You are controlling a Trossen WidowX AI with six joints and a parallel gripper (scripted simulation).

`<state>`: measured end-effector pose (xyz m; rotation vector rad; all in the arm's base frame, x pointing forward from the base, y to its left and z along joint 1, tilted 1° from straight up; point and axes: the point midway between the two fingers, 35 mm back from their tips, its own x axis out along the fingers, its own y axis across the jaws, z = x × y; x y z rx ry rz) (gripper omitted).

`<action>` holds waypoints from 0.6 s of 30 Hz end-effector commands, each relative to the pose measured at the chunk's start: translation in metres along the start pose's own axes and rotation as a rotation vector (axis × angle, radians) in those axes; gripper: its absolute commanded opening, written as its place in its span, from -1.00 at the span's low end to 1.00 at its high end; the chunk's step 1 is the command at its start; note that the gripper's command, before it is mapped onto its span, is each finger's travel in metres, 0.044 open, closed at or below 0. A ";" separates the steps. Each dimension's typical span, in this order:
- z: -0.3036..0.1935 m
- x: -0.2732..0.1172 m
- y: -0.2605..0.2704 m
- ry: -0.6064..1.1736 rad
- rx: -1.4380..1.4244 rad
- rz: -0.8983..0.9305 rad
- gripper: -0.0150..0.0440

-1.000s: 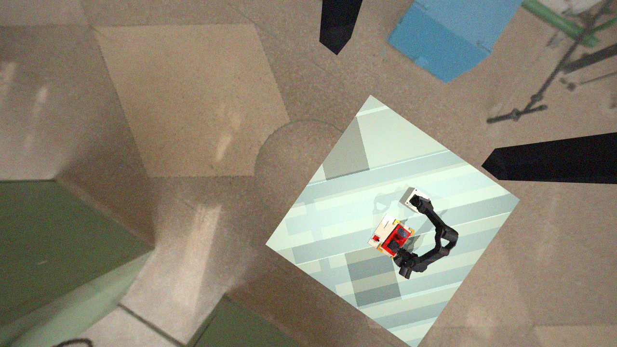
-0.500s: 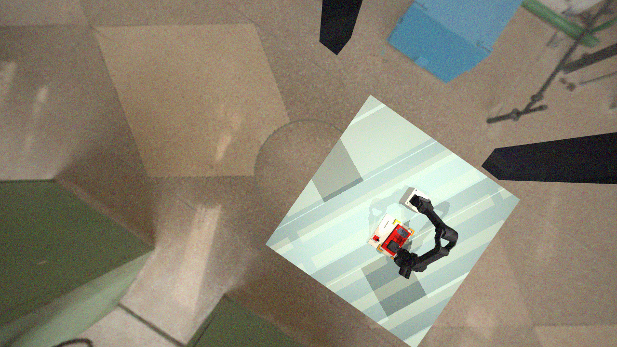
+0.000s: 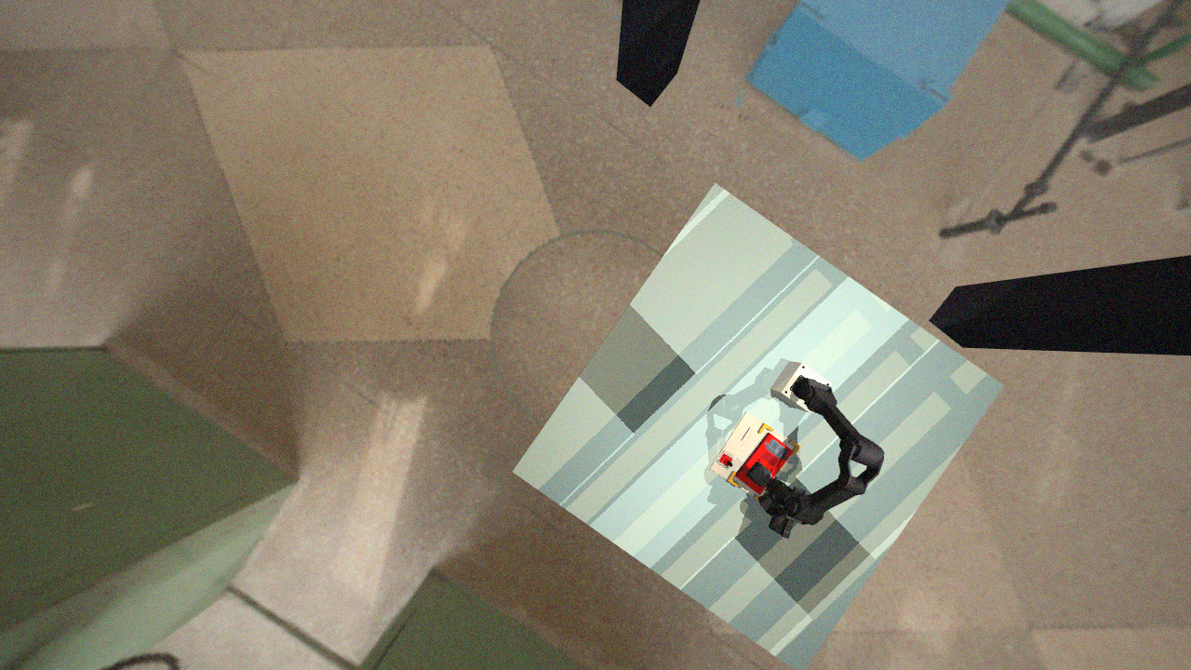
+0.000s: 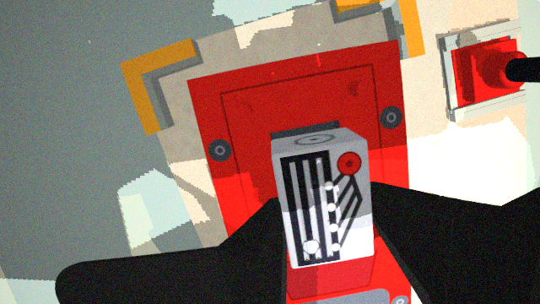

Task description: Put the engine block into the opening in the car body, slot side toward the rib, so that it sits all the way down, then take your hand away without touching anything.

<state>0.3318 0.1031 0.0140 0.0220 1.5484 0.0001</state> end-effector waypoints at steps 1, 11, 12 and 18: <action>-0.001 0.002 0.000 0.003 -0.006 0.004 0.05; -0.001 0.004 0.000 0.002 -0.037 0.004 0.05; -0.001 0.004 0.000 0.002 -0.036 0.004 0.05; -0.001 0.005 0.000 0.003 -0.024 0.004 0.05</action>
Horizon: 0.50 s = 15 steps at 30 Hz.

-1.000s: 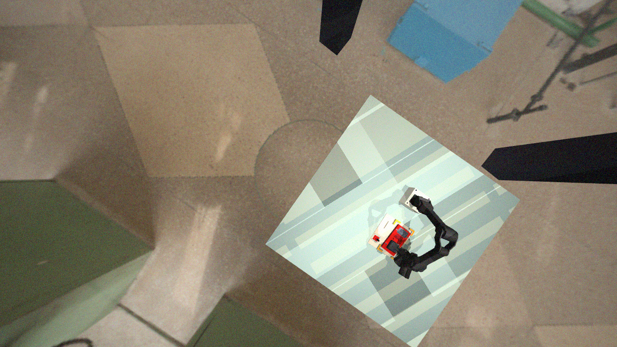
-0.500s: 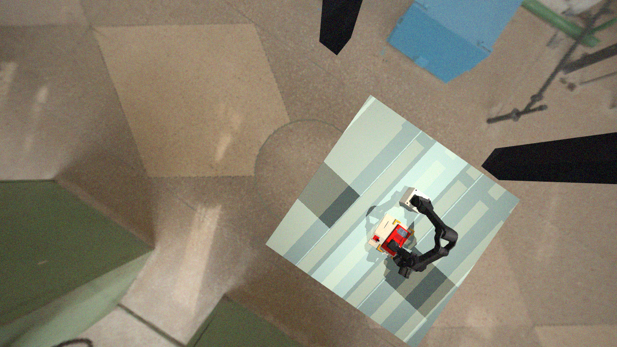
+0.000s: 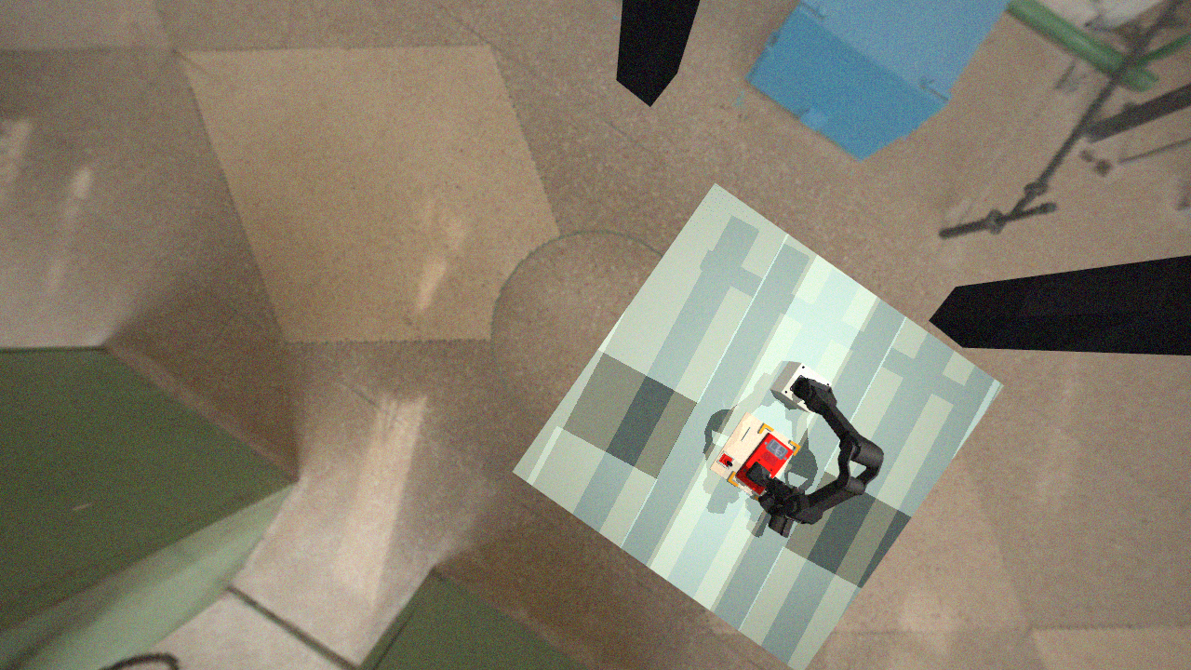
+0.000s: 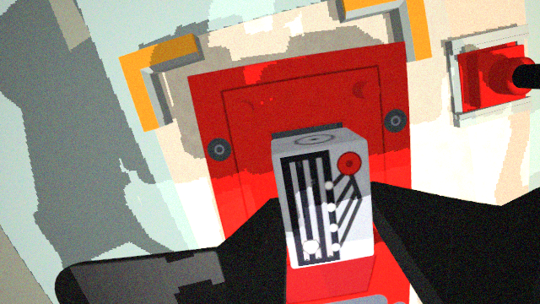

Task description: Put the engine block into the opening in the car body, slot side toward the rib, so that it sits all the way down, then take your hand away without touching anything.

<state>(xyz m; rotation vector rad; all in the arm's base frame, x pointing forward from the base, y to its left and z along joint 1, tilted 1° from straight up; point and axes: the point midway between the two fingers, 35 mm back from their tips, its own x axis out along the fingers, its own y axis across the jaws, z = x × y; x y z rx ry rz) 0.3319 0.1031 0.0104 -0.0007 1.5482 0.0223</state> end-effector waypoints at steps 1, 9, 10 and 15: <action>-0.001 0.002 0.000 0.002 0.007 0.004 0.05; -0.001 0.003 0.000 0.002 0.016 0.004 0.05; -0.001 0.004 0.000 0.002 0.015 0.004 0.05; -0.001 0.005 0.000 0.002 0.012 0.004 0.05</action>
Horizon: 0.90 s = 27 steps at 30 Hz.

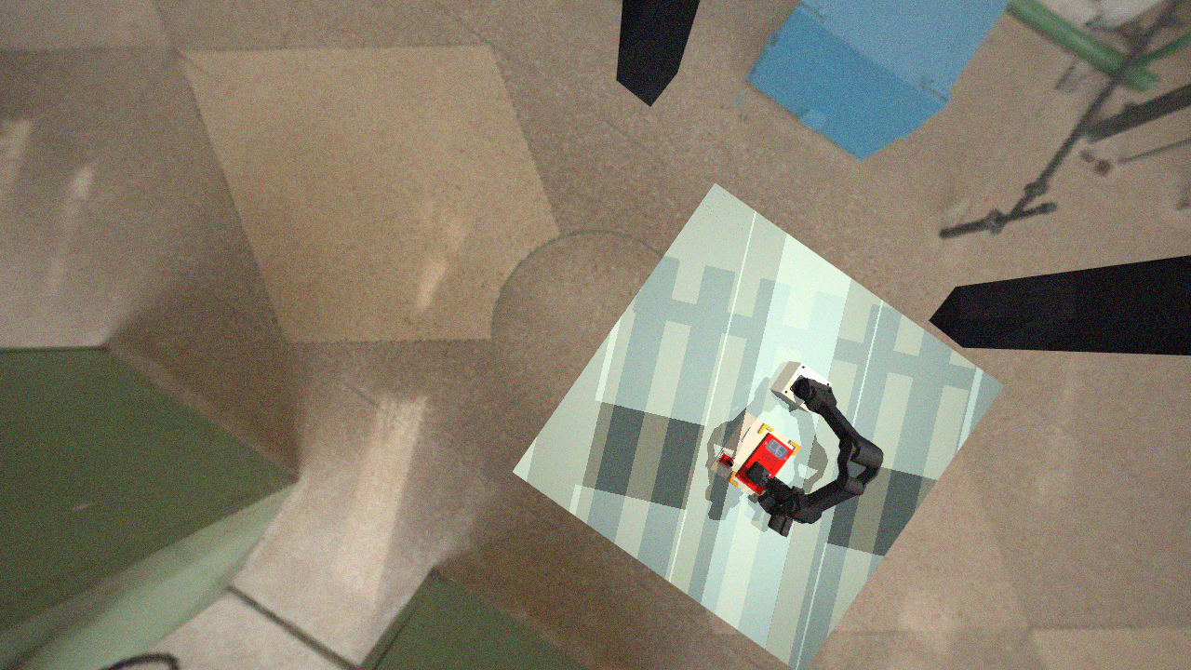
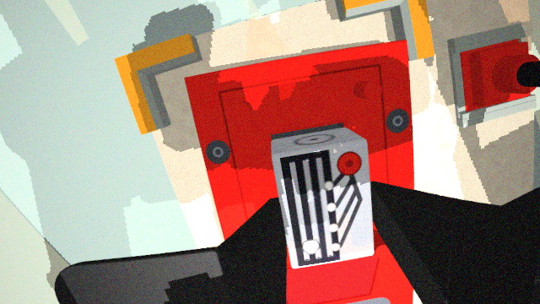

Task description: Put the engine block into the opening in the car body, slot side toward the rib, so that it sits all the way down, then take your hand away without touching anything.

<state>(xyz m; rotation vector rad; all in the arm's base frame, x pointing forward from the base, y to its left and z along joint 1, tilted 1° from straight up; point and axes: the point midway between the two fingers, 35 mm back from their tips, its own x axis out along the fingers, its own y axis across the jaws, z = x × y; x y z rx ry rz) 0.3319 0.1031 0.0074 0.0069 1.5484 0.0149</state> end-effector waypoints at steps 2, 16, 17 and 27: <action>-0.001 0.002 0.000 0.002 0.001 0.004 0.05; -0.001 0.005 0.000 0.002 -0.008 0.004 0.05; -0.001 0.005 0.000 0.002 -0.009 0.004 0.05; -0.001 0.007 0.000 0.002 -0.007 0.004 0.05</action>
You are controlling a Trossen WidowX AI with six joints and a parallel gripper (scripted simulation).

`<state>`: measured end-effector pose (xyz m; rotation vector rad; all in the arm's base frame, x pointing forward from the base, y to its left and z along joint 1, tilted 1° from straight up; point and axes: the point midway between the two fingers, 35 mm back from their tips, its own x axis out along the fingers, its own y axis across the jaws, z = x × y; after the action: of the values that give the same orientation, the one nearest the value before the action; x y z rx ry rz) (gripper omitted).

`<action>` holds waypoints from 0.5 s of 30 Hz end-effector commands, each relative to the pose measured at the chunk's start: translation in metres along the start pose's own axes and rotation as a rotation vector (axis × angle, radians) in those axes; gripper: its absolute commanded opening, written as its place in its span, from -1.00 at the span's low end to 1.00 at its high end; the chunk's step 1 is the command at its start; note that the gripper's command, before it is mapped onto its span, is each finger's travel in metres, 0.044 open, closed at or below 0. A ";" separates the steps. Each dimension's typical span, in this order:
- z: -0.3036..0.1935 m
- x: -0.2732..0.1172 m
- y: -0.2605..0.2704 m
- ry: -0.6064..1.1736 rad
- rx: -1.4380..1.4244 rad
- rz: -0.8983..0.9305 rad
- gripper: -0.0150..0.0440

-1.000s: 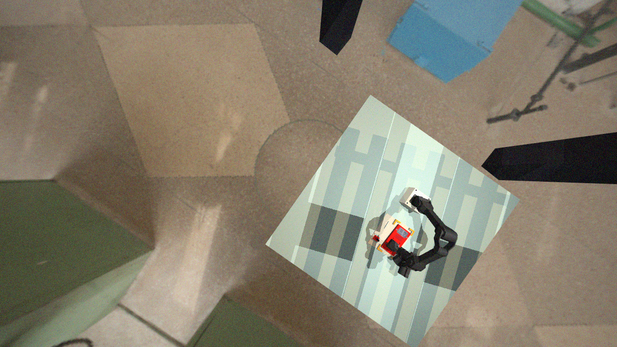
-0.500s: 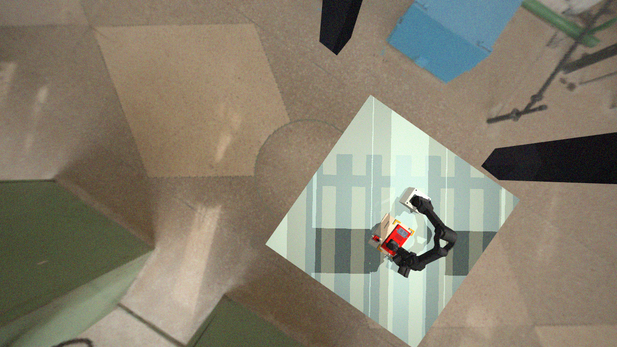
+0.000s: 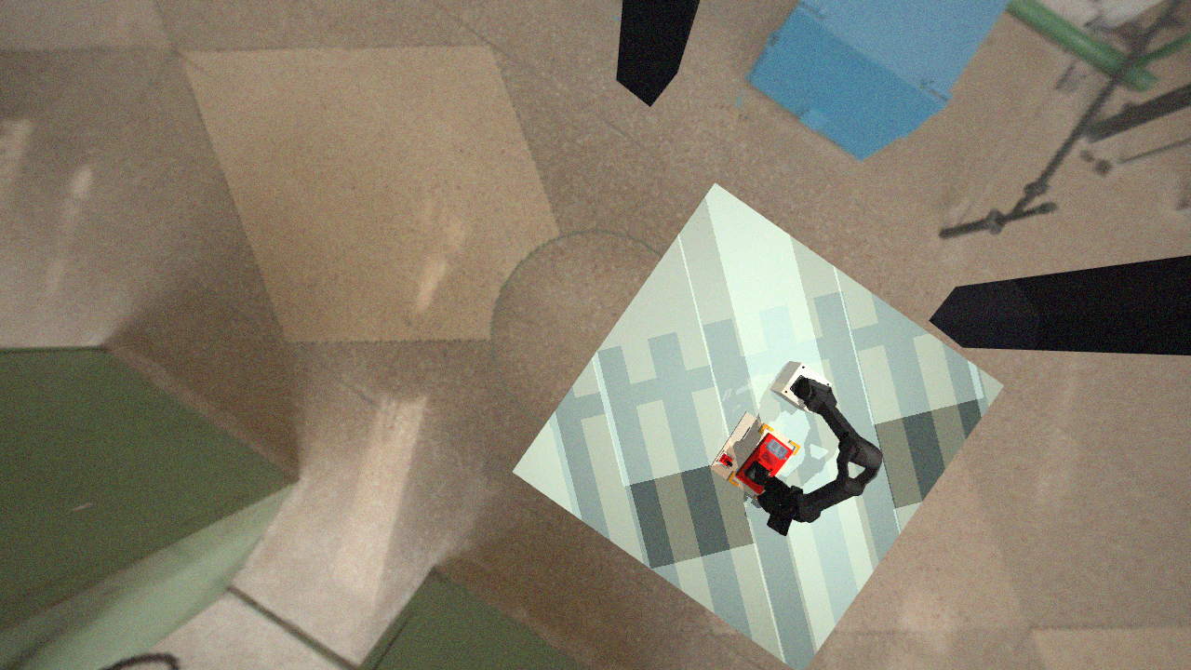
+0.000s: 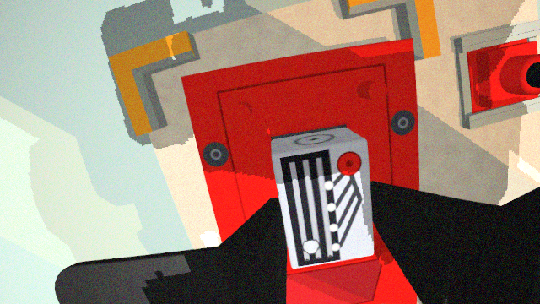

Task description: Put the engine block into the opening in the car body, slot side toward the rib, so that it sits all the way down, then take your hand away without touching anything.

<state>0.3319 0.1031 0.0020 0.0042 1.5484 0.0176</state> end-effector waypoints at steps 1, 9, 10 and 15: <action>-0.001 0.002 0.000 0.002 -0.004 0.004 0.05; -0.001 0.003 0.000 0.002 0.000 0.004 0.05; -0.001 0.004 0.000 0.002 0.000 0.004 0.05; -0.001 0.005 0.000 0.002 0.002 0.004 0.05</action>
<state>0.3320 0.1032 -0.0010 0.0041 1.5485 0.0176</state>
